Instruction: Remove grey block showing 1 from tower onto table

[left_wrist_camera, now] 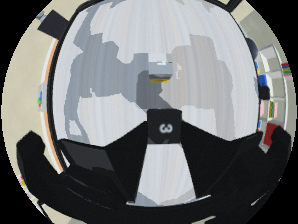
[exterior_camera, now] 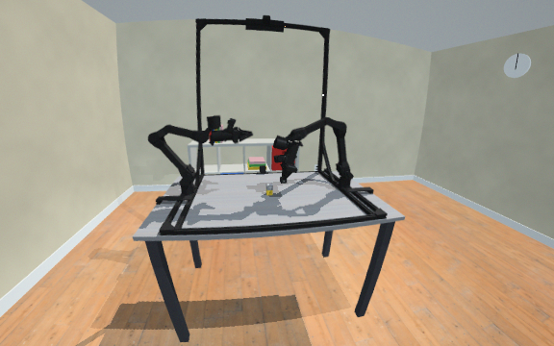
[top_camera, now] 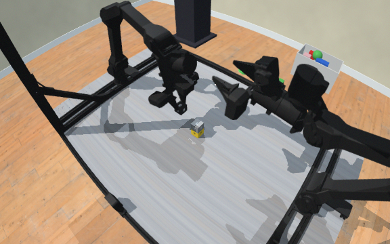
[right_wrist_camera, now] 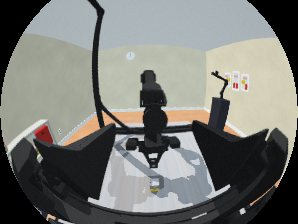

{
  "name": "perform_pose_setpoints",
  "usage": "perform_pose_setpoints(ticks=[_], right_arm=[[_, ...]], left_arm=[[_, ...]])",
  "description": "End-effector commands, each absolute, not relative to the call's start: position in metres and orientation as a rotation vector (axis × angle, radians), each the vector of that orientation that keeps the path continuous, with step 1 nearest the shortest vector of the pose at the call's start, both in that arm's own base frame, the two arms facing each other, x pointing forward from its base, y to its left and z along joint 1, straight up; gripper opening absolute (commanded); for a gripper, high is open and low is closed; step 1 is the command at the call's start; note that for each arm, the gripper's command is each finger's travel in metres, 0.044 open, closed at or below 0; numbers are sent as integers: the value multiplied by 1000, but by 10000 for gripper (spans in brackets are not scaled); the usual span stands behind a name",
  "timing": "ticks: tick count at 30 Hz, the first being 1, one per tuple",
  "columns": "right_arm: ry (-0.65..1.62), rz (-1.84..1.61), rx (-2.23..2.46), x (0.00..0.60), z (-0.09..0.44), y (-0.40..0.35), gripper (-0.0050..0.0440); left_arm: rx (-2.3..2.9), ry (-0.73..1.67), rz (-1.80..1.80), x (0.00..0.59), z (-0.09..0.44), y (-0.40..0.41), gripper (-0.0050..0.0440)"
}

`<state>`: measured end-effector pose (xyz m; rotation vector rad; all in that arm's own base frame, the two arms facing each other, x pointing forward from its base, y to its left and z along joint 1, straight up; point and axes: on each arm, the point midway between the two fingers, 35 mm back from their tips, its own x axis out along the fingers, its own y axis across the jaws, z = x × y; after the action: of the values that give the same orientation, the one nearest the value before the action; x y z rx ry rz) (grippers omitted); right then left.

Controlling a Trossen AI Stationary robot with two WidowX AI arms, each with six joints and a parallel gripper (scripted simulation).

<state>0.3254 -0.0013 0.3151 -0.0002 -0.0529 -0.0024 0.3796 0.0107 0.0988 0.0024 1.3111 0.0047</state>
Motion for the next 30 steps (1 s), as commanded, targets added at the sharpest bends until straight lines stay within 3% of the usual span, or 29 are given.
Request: perform_pose_setpoints(ticks=[1, 6, 16, 30], right_arm=[[74, 1, -4, 347, 248, -4, 400], [198, 2, -3, 357, 172, -9, 400], [281, 3, 1, 353, 100, -11, 400], [262, 3, 0, 354, 62, -11, 400]], left_arm=[[0, 1309, -1, 379, 99, 10, 0], [0, 1309, -1, 379, 99, 10, 0], [0, 1309, -1, 379, 99, 10, 0], [0, 1309, -1, 379, 99, 10, 0]])
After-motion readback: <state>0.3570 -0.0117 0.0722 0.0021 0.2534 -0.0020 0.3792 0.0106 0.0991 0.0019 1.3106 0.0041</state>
